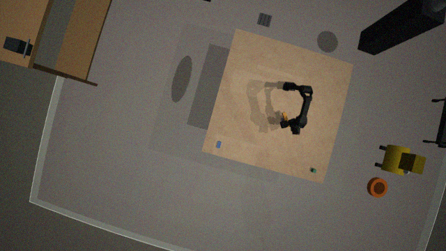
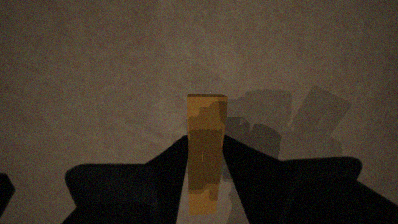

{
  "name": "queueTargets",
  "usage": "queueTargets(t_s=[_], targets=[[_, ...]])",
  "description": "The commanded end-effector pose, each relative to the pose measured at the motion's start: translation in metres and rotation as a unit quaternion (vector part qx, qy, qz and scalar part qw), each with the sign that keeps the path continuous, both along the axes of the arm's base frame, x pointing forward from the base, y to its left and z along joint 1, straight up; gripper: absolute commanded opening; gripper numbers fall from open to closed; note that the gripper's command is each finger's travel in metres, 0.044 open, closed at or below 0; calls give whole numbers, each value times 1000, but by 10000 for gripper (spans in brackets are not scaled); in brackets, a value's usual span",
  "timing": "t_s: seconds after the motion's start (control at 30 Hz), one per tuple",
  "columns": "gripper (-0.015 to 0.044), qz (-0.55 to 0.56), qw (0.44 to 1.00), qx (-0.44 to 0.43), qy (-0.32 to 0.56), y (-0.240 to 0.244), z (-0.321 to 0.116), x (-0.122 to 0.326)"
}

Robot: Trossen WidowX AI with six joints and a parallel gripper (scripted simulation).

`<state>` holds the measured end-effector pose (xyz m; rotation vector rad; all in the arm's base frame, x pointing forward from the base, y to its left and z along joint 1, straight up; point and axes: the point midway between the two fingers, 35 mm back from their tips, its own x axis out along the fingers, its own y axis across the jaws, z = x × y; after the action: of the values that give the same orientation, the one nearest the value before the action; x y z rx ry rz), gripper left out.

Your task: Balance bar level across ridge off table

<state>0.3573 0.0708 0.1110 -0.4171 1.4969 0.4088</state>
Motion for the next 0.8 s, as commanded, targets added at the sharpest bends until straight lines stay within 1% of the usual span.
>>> queueTargets(t_s=[0.0,0.77], targets=[[0,1,1000,1,1,0,-2,0],[0,1,1000,1,1,1,-4,0]])
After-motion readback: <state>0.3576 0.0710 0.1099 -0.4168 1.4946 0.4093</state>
